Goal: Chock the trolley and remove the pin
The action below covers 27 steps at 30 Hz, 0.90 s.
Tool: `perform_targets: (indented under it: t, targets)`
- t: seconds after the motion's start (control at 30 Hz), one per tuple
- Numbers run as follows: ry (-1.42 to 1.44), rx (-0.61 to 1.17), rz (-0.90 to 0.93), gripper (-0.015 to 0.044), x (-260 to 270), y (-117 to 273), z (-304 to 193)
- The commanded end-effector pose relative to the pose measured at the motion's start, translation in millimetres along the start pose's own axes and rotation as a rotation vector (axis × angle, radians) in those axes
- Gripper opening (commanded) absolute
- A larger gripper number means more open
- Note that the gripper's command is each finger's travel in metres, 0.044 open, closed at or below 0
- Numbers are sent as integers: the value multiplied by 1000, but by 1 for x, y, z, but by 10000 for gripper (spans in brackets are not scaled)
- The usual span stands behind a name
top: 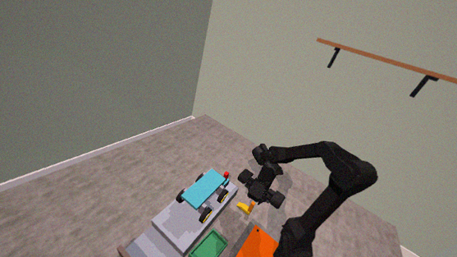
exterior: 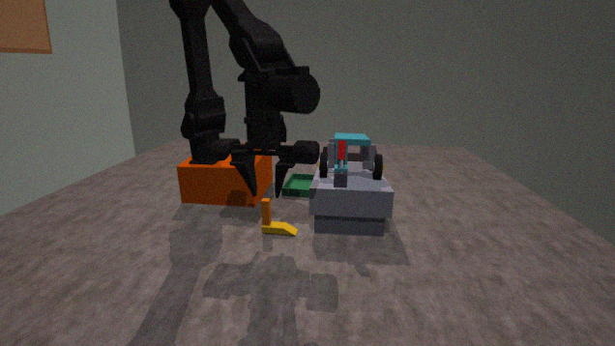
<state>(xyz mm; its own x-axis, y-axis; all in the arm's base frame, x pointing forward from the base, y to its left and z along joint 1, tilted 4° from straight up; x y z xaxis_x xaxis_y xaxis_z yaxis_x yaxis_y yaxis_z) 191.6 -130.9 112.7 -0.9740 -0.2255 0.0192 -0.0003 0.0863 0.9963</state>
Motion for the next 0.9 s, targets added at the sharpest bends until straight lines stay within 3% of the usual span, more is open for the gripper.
perform_targets:
  t: [0.0, 0.87]
  targets:
    - [6, -10, 3, 190, 1, -8, 2]
    - [6, -10, 4, 190, 1, -36, 2]
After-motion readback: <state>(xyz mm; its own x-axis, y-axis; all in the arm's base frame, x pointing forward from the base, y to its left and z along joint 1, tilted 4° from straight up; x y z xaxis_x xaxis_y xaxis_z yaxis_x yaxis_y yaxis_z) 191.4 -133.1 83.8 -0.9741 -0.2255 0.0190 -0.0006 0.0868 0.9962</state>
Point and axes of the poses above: the point midway between the two fingers, 35 mm back from their tips, its own y axis back along the fingers, its own x axis across the jaws, z = x × y, the point moved 9 cm from there along y, back along the fingers, and after that the axes turned 11 degrees about y, right-handed, at the moved point
